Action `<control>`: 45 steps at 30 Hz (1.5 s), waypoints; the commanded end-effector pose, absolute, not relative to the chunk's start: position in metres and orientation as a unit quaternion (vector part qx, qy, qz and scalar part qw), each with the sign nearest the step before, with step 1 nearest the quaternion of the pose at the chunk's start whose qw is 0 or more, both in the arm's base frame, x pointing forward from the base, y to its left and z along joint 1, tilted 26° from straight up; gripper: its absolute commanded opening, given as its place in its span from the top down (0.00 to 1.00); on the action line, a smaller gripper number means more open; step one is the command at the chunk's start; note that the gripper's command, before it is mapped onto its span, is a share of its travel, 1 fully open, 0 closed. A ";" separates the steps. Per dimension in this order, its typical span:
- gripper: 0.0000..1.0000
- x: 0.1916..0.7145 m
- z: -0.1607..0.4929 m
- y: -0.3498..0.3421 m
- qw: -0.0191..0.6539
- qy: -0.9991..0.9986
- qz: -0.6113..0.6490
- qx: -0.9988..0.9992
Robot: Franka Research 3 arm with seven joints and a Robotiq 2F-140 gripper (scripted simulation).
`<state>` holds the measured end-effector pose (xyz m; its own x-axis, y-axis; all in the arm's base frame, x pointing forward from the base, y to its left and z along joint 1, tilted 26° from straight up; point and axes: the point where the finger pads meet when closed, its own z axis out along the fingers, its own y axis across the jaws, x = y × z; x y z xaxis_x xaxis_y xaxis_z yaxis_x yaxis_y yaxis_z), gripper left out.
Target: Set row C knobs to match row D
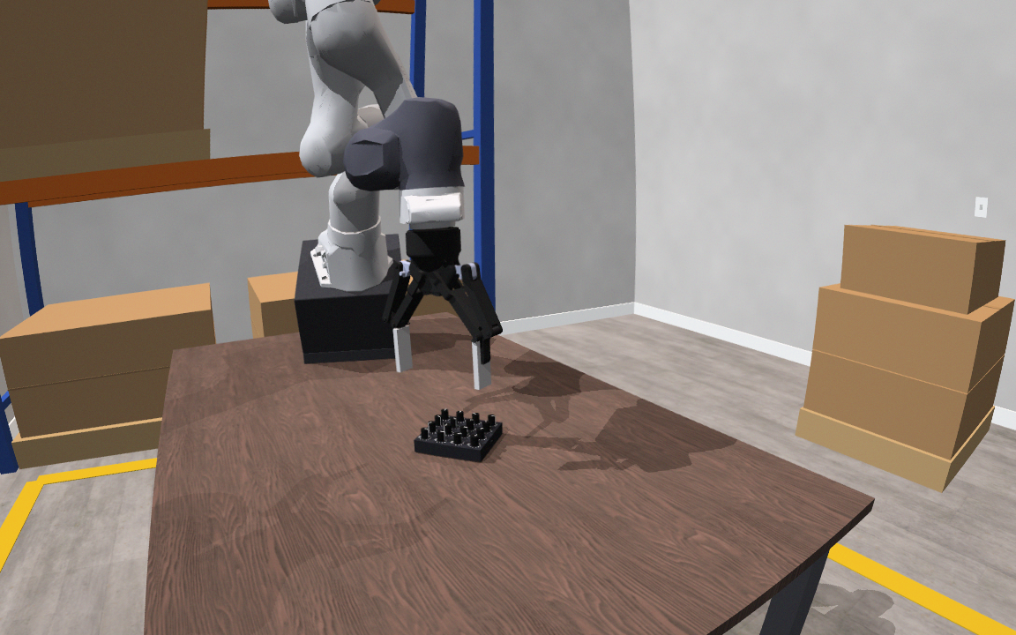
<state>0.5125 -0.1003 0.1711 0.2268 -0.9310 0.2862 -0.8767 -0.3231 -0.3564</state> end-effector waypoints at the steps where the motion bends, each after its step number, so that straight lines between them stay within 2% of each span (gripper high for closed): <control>1: 0.00 0.499 0.177 -0.100 0.045 0.579 -0.220 -0.783; 12: 0.00 0.478 0.224 -0.090 0.045 0.579 -0.220 -0.783; 45: 0.00 0.478 0.225 -0.090 0.045 0.579 -0.220 -0.783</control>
<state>0.4787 -0.0914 0.2254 0.2272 -0.9282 0.2947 -0.8886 -0.3214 -0.3274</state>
